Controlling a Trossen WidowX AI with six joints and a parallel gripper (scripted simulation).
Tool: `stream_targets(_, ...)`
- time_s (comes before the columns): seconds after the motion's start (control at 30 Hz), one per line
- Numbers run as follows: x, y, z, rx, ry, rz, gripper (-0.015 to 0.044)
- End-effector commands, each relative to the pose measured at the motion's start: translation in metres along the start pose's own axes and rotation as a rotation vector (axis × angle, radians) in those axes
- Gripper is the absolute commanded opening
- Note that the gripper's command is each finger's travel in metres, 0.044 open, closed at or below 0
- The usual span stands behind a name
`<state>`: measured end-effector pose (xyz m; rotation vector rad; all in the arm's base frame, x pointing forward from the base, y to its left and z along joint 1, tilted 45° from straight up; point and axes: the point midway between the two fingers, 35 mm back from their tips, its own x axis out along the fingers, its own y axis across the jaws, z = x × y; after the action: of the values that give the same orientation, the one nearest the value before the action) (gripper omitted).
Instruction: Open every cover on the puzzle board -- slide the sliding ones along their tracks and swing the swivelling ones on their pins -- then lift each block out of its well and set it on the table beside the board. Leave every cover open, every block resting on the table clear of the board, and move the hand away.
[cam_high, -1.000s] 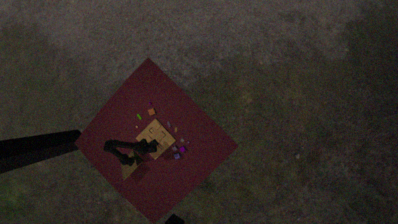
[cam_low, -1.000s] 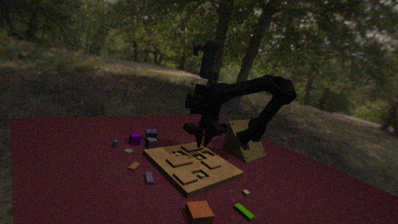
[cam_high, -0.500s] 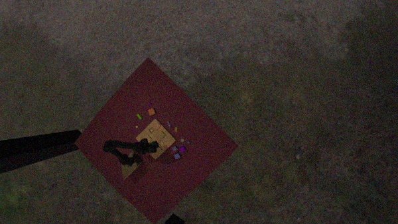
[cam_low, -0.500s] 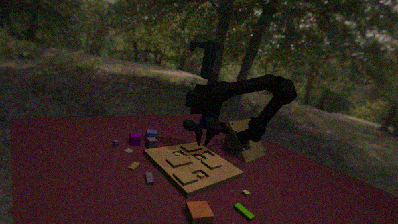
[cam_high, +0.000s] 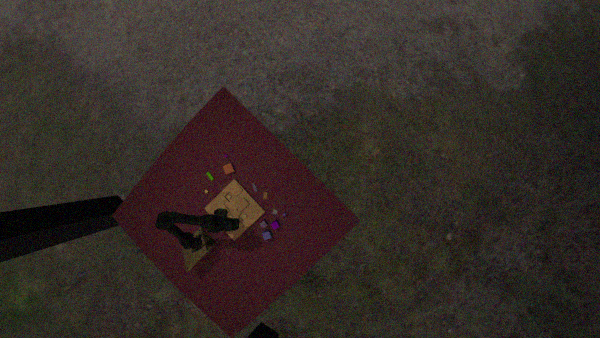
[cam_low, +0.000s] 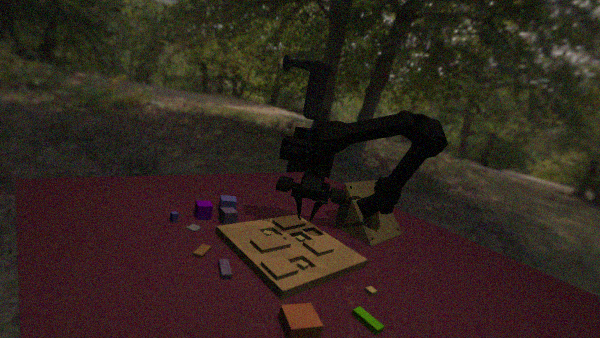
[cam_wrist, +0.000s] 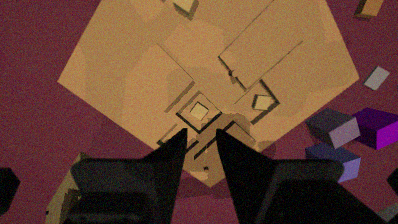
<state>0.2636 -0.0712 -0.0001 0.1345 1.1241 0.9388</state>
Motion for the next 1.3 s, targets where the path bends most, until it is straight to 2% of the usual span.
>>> stream_targets(0.0,-0.001,0.000,0.000,0.100,0.003,-0.001,0.0144)
stream_targets(0.57,-0.005,0.000,0.000,0.597,0.003,-0.002,0.0144)
stream_targets(1.27,0.031,0.001,0.001,0.602,0.002,-0.001,0.0144)
